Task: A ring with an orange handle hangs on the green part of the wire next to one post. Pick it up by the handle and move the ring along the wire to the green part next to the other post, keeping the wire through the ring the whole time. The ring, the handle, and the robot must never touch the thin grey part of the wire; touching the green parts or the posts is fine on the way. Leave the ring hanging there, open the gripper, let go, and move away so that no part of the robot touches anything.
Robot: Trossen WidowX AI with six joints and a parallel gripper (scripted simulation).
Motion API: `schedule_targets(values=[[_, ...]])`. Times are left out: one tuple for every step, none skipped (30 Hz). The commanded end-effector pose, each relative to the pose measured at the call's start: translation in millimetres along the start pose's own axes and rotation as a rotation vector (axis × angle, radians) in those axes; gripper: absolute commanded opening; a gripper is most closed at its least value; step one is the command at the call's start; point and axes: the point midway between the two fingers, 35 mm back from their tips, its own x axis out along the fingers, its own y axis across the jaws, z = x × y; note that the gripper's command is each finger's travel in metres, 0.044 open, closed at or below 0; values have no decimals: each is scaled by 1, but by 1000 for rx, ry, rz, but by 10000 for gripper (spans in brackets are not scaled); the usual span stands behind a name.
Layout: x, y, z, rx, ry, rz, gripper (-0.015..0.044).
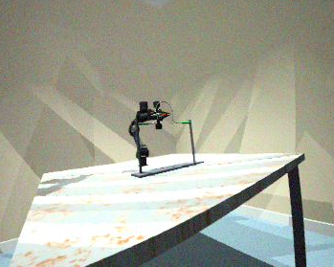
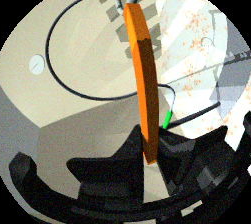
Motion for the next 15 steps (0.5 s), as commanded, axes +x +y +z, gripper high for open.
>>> schedule_targets(values=[[-1, 7, -1, -7, 6, 0, -150], [-1, 7, -1, -9, 5, -3, -150], [-1, 7, -1, -11, 5, -5, -150], [-1, 7, -1, -13, 5, -6, -150], [-1, 8, -1, -14, 5, -8, -150], [-1, 8, -1, -15, 5, -9, -150], [-1, 8, -1, -15, 5, -9, -150], [-1, 8, -1, -17, 4, -11, -150], [-1, 8, -1, -22, 4, -15, -150], [-1, 8, -1, -27, 3, -20, -150], [-1, 8, -1, -30, 3, -22, -150], [-1, 8, -1, -34, 2, -25, -150], [-1, 8, -1, -37, 2, -28, -150], [-1, 8, -1, -39, 2, -30, -150], [-1, 8, -1, -43, 1, -33, -150]])
